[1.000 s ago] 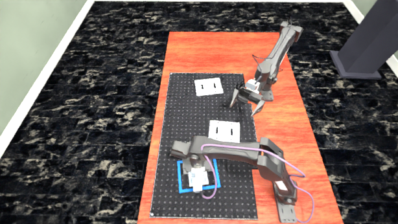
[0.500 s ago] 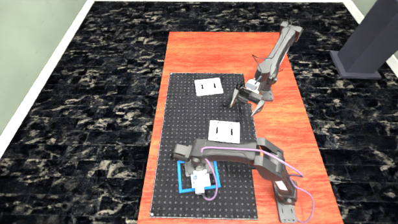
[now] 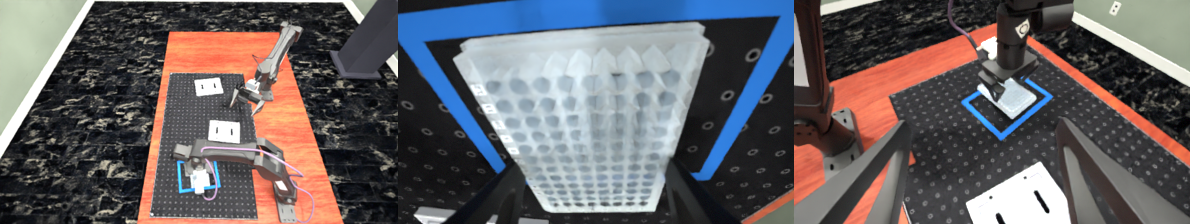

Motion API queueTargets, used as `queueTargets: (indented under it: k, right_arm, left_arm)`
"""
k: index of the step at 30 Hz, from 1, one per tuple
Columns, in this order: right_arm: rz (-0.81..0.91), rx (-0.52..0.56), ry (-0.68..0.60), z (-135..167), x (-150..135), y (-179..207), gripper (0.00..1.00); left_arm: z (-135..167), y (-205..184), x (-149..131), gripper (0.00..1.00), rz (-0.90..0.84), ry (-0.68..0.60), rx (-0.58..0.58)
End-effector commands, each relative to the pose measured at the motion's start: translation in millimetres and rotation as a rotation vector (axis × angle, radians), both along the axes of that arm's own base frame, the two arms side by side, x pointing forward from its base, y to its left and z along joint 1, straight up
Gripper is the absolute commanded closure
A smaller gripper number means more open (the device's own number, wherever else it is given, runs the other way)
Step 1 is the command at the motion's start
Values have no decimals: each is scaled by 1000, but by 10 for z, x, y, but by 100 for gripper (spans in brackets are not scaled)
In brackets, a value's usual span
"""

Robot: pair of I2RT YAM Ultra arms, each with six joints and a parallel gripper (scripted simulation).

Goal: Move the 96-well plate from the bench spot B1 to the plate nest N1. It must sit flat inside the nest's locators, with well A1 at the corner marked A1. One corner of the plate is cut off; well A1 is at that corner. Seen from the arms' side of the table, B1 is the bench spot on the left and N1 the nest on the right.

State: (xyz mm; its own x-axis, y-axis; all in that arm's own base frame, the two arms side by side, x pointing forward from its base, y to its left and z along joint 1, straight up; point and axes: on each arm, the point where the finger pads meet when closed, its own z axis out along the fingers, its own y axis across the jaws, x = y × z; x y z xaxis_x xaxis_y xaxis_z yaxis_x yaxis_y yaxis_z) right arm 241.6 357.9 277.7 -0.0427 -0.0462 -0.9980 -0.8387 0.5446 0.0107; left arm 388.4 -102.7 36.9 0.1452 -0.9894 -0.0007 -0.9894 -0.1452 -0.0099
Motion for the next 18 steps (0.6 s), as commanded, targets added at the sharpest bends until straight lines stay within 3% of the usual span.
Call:
queueTargets:
  k: [1, 13, 18]
  right_arm:
    - [-11, 37, -33, 170, 2, -25, 0]
    - [-11, 37, -33, 170, 2, -25, 0]
    - [-11, 37, -33, 170, 2, -25, 0]
  left_arm:
    - [-59, 18, 152, 22, 13, -30, 4]
    - [-89, 29, 125, 22, 12, -10, 10]
    - [48, -35, 172, 22, 1, -49, 0]
